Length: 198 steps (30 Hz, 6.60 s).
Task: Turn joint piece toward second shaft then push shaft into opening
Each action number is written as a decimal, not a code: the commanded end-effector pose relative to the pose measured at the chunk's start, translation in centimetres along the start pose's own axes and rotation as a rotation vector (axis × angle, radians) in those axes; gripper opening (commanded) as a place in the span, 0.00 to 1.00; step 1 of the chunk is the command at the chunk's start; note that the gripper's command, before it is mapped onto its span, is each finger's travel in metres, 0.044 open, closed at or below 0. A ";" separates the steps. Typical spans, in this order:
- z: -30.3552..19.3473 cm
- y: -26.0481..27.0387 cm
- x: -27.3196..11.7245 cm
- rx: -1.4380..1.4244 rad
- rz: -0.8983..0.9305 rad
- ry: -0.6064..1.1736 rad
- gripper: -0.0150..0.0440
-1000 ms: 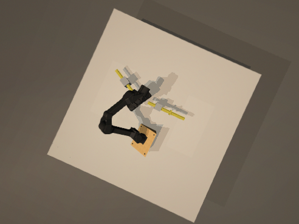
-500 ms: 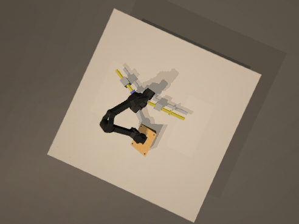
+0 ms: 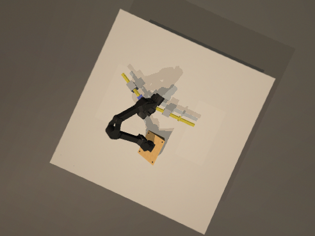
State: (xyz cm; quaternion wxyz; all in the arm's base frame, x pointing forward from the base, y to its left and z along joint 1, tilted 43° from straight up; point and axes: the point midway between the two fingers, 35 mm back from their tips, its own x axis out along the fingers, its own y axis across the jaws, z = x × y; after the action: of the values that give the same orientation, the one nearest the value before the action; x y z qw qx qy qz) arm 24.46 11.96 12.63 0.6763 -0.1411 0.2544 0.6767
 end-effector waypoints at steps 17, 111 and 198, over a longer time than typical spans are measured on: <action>0.0 0.0 0.0 0.000 0.001 -0.003 0.25; -0.5 0.8 -14.0 0.510 -0.277 0.335 1.00; -1.2 0.1 -10.1 2.966 -0.699 0.014 1.00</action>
State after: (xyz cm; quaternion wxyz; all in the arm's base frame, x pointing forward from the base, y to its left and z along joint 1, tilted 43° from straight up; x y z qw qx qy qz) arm 24.58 2.76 17.28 0.3418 0.5828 0.6501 -0.3478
